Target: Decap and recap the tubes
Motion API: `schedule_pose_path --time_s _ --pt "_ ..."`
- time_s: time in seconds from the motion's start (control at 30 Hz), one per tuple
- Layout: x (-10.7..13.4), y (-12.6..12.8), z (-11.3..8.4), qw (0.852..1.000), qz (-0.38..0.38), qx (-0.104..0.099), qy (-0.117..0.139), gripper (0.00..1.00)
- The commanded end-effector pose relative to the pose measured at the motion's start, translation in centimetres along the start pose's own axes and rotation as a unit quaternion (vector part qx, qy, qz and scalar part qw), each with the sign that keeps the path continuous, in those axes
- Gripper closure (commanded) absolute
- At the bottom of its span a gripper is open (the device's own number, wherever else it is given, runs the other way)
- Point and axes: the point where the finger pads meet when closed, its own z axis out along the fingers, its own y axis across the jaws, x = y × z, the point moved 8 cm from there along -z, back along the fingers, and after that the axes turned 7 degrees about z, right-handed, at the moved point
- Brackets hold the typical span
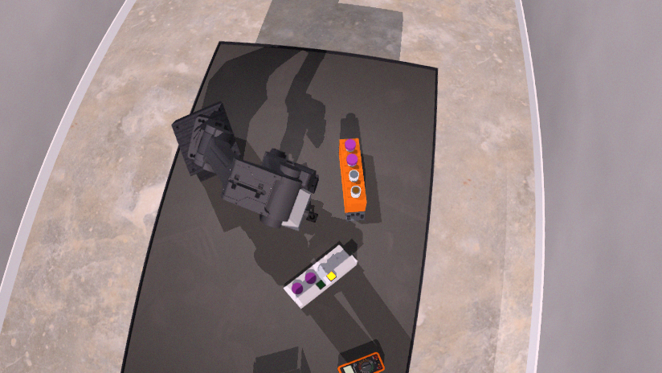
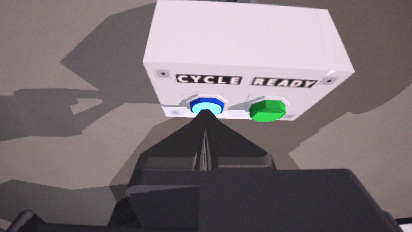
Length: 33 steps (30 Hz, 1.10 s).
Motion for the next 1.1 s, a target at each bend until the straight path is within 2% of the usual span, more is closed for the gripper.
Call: schedule_pose_path --time_s 0.0,0.77,0.8,0.83,1.07 --pt "-0.63 -0.14 0.80 1.000 0.008 0.002 -0.004 1.00" --pt "-0.63 -0.14 0.80 1.000 0.008 0.002 -0.004 1.00" --pt "-0.20 0.00 0.31 1.000 0.004 0.000 -0.002 1.00" --pt "-0.63 -0.14 0.87 1.000 0.006 0.002 -0.004 1.00" --pt "-0.63 -0.14 0.95 1.000 0.007 0.002 -0.004 1.00"
